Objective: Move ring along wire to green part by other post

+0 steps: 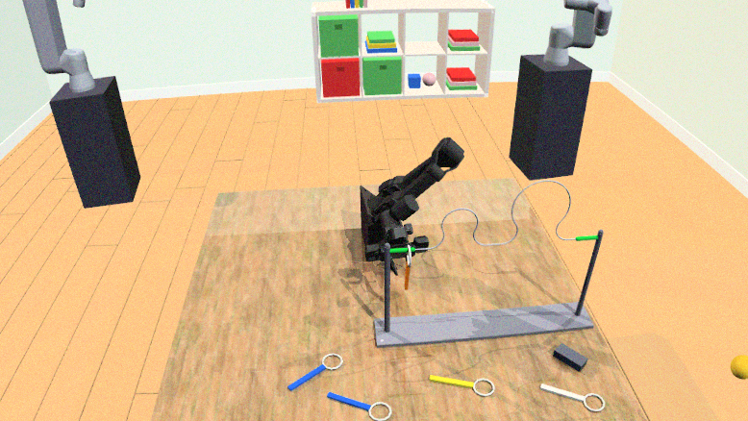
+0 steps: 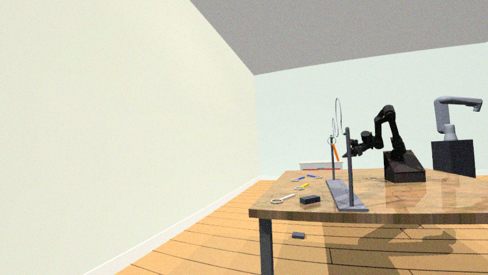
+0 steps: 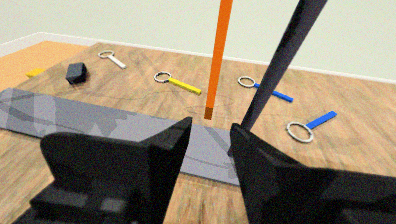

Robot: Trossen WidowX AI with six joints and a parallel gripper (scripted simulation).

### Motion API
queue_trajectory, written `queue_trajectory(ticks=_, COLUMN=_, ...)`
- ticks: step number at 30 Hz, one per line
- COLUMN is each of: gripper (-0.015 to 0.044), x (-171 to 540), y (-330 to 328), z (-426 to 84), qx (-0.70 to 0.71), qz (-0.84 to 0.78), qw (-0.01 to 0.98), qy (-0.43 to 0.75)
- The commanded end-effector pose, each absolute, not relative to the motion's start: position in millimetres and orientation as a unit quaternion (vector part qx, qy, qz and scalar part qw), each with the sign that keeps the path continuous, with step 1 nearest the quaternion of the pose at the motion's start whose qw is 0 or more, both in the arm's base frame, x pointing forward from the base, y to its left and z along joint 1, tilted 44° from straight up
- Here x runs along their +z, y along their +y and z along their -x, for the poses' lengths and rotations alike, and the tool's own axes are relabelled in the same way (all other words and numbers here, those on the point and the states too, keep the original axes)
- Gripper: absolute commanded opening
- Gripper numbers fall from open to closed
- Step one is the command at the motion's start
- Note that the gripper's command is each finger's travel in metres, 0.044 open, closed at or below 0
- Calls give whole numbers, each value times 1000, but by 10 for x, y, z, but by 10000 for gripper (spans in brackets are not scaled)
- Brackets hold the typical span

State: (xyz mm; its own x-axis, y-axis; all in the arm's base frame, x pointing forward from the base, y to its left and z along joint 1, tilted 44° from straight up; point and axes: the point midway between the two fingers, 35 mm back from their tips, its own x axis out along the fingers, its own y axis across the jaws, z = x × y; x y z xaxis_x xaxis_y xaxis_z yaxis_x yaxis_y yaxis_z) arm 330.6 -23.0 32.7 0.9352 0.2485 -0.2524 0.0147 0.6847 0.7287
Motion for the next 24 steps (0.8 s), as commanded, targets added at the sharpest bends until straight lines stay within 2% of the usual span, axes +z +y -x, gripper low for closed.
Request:
queue_trajectory(ticks=1, gripper=160, x=341, y=-225, z=-3304, qx=68, qz=-390, qw=903, qy=166)
queue_trajectory(ticks=9, gripper=160, x=341, y=-225, z=-3304, qx=68, qz=-390, qw=903, qy=166)
queue_trajectory(ticks=15, gripper=317, x=430, y=-296, z=-2855, qx=65, qz=-392, qw=902, qy=167)
queue_trajectory(ticks=19, gripper=423, x=434, y=-296, z=-2836, qx=65, qz=-392, qw=902, qy=167)
queue_trajectory(ticks=20, gripper=440, x=434, y=-296, z=-2836, qx=65, qz=-392, qw=902, qy=167)
queue_trajectory(ticks=24, gripper=440, x=434, y=-296, z=-2836, qx=65, qz=-392, qw=902, qy=167)
